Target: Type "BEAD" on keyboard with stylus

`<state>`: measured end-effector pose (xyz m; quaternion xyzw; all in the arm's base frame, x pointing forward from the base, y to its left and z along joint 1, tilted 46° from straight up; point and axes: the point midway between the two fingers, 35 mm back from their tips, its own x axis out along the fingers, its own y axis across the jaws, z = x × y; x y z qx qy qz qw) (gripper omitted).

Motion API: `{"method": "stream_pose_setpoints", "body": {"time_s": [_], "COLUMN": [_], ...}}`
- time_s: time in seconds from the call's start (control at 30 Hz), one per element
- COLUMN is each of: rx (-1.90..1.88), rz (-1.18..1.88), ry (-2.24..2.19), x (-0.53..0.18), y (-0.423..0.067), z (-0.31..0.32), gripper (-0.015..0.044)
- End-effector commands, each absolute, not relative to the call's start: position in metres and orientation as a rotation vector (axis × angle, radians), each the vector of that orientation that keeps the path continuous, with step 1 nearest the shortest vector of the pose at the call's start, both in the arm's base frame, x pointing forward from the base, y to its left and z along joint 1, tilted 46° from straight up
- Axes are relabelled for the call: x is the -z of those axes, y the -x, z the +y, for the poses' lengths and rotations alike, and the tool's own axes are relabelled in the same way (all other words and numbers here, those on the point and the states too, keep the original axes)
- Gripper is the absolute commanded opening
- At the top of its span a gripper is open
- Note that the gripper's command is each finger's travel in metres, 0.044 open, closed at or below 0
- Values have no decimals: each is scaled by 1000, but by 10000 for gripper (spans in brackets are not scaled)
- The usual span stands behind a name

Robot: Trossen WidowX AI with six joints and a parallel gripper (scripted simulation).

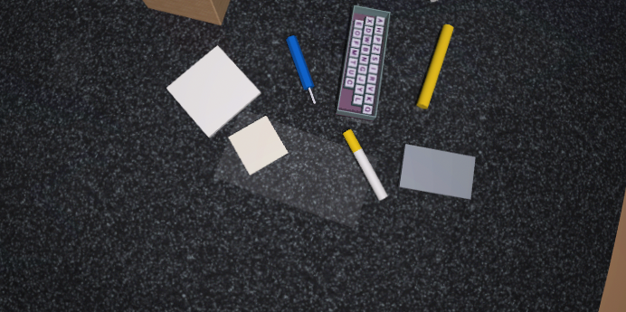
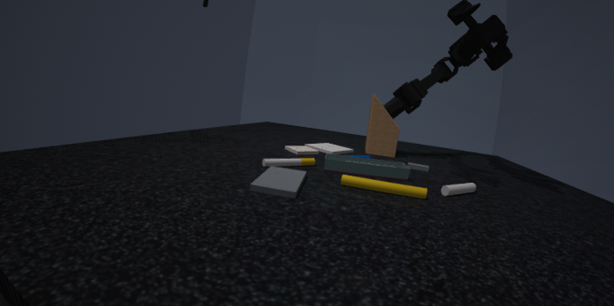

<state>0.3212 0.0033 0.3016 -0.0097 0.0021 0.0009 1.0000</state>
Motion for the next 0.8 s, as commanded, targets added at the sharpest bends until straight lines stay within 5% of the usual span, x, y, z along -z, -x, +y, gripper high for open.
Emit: {"method": "stream_pose_setpoints", "body": {"time_s": [0.0, 0.53, 0.77], "rx": [-6, -457, -646], "rz": [15, 940, 1275], "ry": [22, -28, -254], "x": [-299, -76, -2], "y": [-323, -365, -339], "z": [4, 50, 67], "gripper": [414, 0, 0]}}
